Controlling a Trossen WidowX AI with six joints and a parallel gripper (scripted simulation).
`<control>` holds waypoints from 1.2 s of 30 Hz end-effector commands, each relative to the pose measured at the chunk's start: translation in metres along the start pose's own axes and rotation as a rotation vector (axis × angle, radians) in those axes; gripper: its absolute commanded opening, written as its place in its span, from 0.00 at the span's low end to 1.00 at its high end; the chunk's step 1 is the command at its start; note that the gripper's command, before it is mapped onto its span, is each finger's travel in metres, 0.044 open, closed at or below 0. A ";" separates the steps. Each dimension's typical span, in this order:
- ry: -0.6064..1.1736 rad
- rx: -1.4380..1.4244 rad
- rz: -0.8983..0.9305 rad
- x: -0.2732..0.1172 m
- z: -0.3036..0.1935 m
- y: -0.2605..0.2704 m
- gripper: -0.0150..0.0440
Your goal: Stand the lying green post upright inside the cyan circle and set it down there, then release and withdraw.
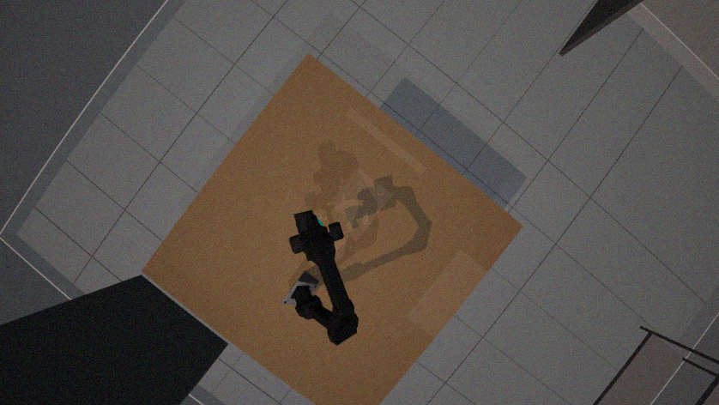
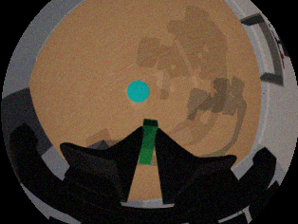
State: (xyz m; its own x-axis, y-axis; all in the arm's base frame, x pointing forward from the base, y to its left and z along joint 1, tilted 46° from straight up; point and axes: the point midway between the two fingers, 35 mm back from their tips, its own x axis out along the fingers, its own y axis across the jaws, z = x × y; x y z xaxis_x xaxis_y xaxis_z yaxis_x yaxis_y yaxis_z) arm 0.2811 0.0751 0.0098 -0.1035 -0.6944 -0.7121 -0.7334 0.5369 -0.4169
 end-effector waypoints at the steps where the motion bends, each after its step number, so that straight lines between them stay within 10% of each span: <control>1: -0.007 -0.060 0.000 -0.002 0.010 0.010 0.29; 36: -0.085 -0.184 0.112 0.015 0.026 0.040 0.29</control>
State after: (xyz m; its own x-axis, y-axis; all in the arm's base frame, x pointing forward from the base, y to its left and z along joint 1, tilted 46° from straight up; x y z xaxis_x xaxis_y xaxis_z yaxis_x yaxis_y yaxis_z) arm 0.2702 0.1006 -0.0298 -0.1298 -0.6077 -0.7835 -0.8315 0.4972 -0.2479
